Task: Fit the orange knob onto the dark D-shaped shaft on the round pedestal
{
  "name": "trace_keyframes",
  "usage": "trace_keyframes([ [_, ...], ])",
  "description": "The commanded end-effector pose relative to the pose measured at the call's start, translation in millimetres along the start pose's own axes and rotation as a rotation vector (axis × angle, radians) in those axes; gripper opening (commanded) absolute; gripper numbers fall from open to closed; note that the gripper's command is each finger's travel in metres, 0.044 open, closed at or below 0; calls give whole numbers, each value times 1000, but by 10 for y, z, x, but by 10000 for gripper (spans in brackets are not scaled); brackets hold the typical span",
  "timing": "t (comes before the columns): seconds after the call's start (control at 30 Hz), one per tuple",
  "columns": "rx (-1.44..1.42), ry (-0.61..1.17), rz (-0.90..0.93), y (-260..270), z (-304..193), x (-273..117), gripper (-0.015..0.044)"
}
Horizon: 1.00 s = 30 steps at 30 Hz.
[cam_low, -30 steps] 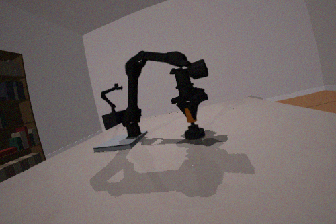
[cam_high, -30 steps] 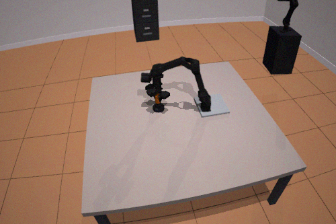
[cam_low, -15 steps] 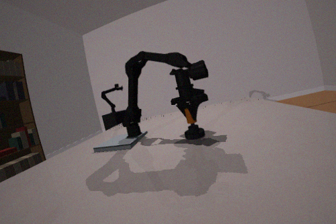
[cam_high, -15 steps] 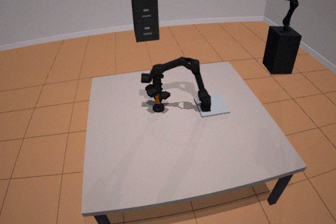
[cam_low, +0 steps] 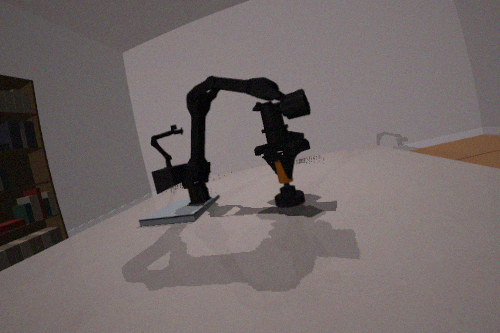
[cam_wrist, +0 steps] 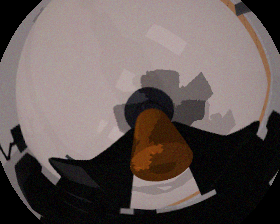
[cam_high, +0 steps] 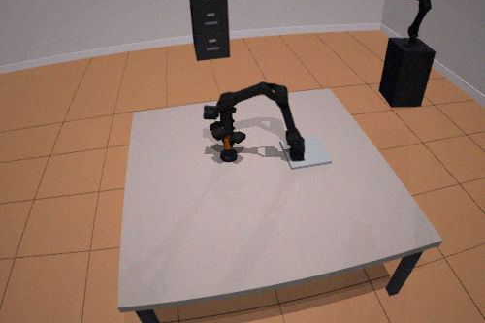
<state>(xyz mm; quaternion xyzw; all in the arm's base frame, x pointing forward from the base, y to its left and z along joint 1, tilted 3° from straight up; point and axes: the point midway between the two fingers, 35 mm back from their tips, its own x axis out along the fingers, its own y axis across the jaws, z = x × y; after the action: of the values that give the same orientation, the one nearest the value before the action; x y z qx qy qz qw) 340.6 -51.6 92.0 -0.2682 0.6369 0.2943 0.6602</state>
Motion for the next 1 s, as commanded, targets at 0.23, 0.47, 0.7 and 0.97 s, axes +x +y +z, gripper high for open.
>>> trace_keyframes([
  [0.23, -205, 3, -3, -1, -10, -23, 0],
  [0.47, -212, 3, -3, -4, -7, 7, 0],
  [0.7, -212, 3, -3, -4, -4, 16, 0],
  [0.97, -212, 3, -3, -2, -6, 16, 0],
])
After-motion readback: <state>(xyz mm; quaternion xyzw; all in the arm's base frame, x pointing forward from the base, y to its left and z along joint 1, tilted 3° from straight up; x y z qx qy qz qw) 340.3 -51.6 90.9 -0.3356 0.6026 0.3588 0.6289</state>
